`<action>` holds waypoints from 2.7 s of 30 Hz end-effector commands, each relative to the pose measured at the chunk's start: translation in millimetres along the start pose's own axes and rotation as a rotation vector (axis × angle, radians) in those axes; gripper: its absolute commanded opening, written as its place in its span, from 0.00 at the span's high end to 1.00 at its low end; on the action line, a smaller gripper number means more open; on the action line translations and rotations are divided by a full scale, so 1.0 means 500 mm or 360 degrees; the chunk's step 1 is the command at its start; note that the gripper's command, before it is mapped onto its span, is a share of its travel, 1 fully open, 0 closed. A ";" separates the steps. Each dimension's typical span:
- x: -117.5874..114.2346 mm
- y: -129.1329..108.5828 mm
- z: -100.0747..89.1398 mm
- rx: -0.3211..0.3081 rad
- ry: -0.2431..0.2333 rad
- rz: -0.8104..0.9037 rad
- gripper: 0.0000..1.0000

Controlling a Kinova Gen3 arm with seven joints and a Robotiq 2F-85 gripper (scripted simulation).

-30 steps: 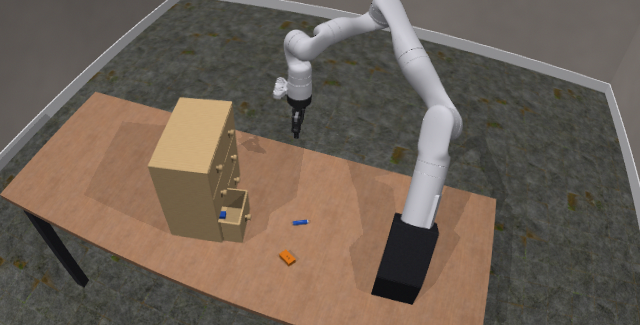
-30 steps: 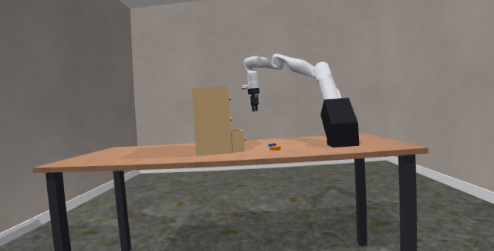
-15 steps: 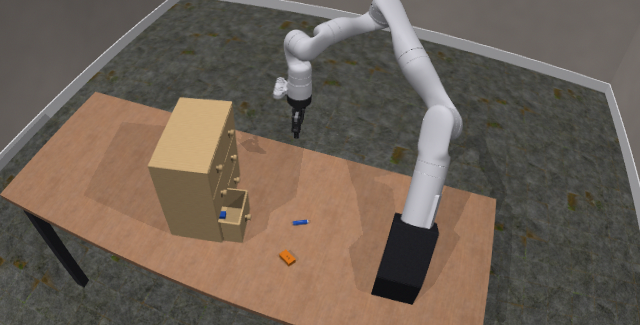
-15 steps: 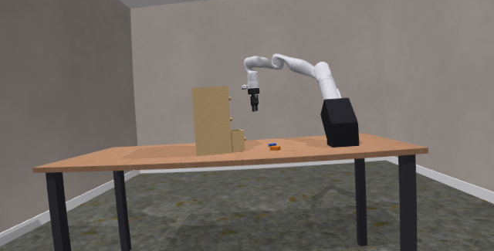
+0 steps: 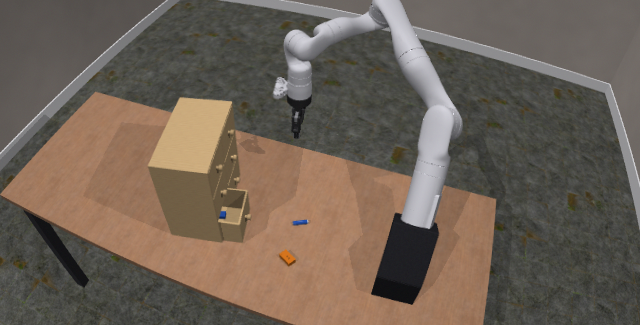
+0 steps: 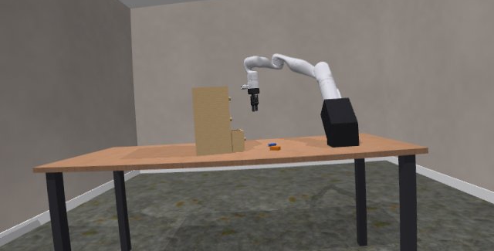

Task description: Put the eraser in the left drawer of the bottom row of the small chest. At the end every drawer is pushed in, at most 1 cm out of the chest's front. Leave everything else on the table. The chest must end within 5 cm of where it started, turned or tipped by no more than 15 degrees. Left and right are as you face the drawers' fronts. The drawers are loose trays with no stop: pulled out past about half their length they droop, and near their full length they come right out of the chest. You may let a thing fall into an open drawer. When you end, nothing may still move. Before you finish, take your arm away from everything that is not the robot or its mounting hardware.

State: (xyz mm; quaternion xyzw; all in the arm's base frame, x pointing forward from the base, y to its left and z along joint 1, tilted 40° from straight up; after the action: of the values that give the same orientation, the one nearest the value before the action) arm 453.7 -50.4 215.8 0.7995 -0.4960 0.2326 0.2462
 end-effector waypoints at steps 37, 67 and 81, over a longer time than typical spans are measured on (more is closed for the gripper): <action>-0.043 -0.007 -0.012 0.0016 0.0001 0.0307 0.00; -0.166 -0.011 -0.035 0.0024 -0.0044 0.1130 0.00; -0.236 -0.003 -0.041 -0.0002 -0.0076 0.1629 0.00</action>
State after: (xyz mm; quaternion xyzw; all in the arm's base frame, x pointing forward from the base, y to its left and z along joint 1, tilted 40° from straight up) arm 411.3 34.9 165.6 0.4779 -0.8175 0.3064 0.0969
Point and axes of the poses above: the point where the finger pads meet when closed, its own z axis out along the fingers, its own x axis across the jaws, y = z × x, the point moved 7 cm from there along -z, back along the fingers, and after that the axes turned 3 degrees about -z, right-handed, at the moved point
